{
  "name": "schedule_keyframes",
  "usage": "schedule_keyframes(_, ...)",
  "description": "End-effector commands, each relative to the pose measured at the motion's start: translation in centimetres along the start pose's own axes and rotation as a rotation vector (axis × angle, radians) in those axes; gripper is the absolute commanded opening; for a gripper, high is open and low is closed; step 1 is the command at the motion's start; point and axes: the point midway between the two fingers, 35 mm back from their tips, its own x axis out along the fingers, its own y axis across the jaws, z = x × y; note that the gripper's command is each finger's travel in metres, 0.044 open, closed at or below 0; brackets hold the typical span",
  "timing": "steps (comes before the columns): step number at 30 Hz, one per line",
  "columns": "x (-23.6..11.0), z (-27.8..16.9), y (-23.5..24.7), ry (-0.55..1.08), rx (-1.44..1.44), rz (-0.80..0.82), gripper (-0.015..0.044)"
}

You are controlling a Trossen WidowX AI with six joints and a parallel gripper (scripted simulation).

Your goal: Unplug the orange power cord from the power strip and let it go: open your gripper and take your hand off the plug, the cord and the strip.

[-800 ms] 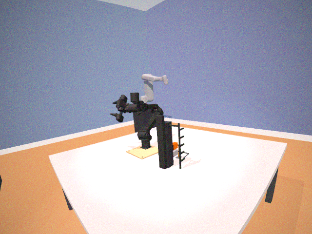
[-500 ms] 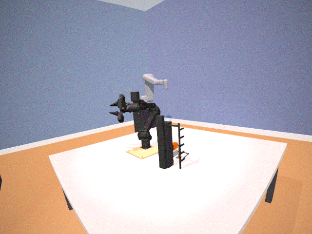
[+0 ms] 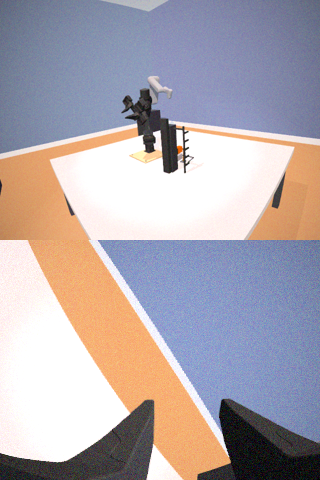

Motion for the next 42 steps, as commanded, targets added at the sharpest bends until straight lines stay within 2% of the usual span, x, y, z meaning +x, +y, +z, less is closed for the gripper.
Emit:
schedule_keyframes(1,-1.6,4.6,3.8,-0.178,-0.002,0.228,0.016)
schedule_keyframes(10,-9.5,12.1,11.3,-0.486,-0.012,0.73,0.016)
schedule_keyframes(17,-14.3,15.1,17.9,-0.614,-0.311,0.939,0.016)
schedule_keyframes(26,-16.1,11.0,25.4,-0.676,-1.061,1.143,0.016)
schedule_keyframes(32,-18.0,5.7,29.4,-0.777,-1.686,1.432,0.016)
schedule_keyframes(34,-18.2,5.1,29.7,-0.793,-1.749,1.472,0.016)
schedule_keyframes(42,-18.2,5.1,29.7,-0.793,-1.749,1.472,0.016)
